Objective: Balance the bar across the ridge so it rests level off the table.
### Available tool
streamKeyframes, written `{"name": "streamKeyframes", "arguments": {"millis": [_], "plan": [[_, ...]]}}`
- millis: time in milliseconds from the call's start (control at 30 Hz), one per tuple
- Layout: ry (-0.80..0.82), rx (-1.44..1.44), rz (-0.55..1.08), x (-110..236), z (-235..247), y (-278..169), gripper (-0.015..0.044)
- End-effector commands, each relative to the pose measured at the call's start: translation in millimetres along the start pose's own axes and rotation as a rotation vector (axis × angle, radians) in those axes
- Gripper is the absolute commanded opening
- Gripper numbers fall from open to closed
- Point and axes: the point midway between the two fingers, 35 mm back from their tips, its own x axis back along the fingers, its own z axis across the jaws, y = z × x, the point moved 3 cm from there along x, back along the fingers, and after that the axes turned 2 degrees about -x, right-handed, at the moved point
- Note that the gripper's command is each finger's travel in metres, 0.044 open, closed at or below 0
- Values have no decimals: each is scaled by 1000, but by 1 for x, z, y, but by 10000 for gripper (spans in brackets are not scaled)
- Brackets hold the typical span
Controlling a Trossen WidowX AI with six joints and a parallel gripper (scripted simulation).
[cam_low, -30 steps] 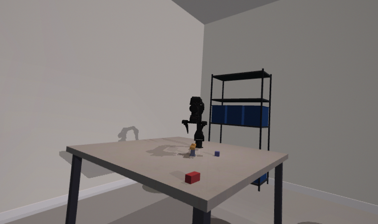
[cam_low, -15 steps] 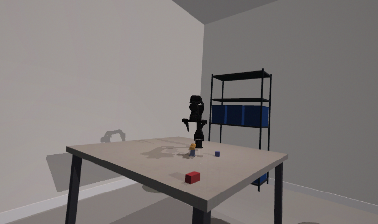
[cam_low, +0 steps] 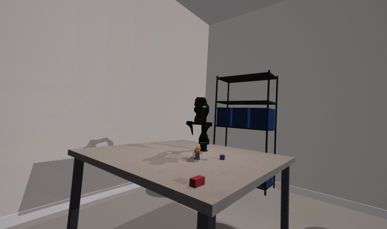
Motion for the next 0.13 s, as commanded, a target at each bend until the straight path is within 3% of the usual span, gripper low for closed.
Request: {"name": "streamKeyframes", "arguments": {"millis": [0,100], "plan": [[1,0,3,0,0,0,440],[1,0,3,0,0,0,440]]}}
